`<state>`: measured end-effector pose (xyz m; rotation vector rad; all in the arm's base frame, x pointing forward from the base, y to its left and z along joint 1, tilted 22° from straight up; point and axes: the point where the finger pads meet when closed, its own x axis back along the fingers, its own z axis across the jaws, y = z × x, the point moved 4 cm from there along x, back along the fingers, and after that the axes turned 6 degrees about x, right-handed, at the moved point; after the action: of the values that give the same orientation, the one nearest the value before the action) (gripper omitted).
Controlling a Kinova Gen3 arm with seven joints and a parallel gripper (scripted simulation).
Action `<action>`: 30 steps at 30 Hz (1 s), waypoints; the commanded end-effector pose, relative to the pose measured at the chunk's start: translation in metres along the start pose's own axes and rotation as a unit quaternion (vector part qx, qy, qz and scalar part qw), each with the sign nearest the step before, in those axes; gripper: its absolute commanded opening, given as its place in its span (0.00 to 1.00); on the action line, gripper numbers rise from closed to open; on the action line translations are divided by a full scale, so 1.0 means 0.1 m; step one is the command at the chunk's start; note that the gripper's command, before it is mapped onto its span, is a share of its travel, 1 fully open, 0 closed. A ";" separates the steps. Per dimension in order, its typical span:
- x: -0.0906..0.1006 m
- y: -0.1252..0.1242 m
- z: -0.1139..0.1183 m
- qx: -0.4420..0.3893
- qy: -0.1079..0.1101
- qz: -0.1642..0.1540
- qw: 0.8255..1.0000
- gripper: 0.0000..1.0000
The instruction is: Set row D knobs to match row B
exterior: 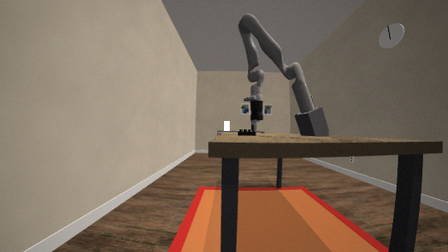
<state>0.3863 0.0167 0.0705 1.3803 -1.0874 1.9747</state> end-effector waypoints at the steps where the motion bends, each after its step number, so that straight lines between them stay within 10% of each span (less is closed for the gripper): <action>1: -0.01 -0.03 -0.01 0.039 0.000 0.004 0.999 0.30; 30: -0.01 -0.03 -0.01 0.261 0.001 0.004 0.965 0.30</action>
<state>0.3869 0.0172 0.0703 1.6070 -0.6299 2.3336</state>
